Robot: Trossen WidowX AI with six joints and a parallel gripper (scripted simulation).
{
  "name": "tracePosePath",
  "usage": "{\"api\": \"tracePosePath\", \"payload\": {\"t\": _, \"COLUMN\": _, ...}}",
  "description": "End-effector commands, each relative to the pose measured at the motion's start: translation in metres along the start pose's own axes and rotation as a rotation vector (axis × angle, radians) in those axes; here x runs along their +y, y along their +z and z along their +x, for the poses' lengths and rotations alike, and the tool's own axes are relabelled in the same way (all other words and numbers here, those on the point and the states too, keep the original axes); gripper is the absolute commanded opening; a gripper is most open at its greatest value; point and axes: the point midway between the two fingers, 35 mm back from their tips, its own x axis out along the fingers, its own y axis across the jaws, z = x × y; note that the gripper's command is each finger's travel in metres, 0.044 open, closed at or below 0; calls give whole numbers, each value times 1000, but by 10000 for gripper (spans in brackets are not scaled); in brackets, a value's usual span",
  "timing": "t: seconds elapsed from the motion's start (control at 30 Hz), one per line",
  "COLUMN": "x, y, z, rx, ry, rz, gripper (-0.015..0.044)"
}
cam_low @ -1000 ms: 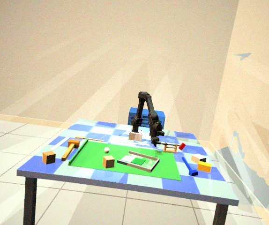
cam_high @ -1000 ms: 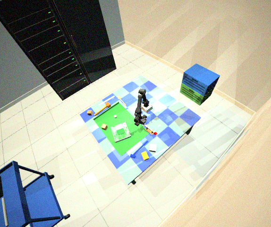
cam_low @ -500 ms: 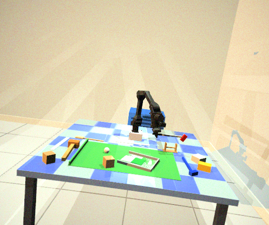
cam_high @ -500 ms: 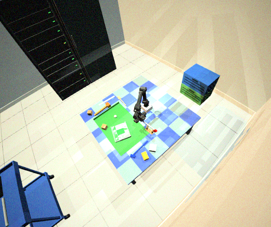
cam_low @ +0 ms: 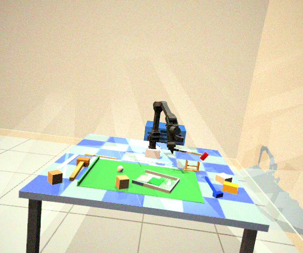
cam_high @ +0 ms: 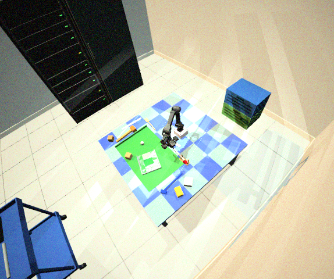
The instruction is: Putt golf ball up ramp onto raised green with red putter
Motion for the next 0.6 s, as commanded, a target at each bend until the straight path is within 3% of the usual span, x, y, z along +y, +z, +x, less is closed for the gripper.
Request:
{"api": "tracePosePath", "payload": {"t": 0.0, "x": -9, "y": -17, "z": -5, "rx": 12, "ry": -16, "rz": 107, "gripper": 0}}
{"api": "tracePosePath", "payload": {"t": 0.57, "x": -36, "y": -102, "z": -30, "rx": 64, "ry": -82, "rz": 573, "gripper": 0}}
